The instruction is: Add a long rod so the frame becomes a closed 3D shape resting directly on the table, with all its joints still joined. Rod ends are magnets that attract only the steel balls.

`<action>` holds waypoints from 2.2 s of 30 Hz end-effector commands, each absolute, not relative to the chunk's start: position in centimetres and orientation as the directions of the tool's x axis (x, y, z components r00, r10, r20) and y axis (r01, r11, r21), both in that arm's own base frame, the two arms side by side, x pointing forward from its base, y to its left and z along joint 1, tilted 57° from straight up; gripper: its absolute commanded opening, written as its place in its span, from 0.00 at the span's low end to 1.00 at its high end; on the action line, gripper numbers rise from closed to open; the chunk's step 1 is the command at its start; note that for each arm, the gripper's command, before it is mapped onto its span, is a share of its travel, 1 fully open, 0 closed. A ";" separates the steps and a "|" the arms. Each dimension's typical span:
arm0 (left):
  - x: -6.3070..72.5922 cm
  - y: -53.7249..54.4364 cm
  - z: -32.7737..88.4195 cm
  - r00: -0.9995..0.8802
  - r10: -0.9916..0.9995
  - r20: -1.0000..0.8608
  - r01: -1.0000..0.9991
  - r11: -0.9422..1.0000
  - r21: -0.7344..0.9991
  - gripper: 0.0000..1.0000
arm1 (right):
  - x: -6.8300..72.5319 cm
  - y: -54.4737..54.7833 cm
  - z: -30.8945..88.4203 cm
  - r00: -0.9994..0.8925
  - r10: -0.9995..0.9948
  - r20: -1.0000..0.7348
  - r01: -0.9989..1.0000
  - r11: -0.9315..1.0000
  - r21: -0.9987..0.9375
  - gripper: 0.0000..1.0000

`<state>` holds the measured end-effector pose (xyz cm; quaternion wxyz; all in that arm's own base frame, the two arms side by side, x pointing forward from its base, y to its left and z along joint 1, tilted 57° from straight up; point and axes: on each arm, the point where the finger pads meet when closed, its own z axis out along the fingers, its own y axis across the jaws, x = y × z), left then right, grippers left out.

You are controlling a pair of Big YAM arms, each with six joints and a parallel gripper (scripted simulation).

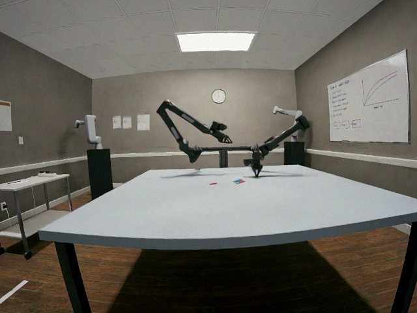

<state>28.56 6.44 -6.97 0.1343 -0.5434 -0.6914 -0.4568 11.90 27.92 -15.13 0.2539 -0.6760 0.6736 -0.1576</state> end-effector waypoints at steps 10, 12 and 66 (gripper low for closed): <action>28.2 4.1 -5.4 -0.376 0.638 0.672 0.865 -0.018 0.501 0.00 | 12.0 28.5 -15.1 0.029 -0.990 -0.140 -0.831 0.054 -0.553 1.00; 27.7 3.0 -4.7 -0.375 0.639 0.671 0.866 -0.017 0.500 0.00 | 12.0 28.5 -15.1 0.029 -0.990 -0.140 -0.831 0.054 -0.553 1.00; 42.9 -10.2 -11.1 -0.508 0.630 0.587 0.797 0.085 0.598 0.00 | 13.7 28.2 -12.6 -0.208 -0.847 -0.490 -0.173 0.524 -0.834 1.00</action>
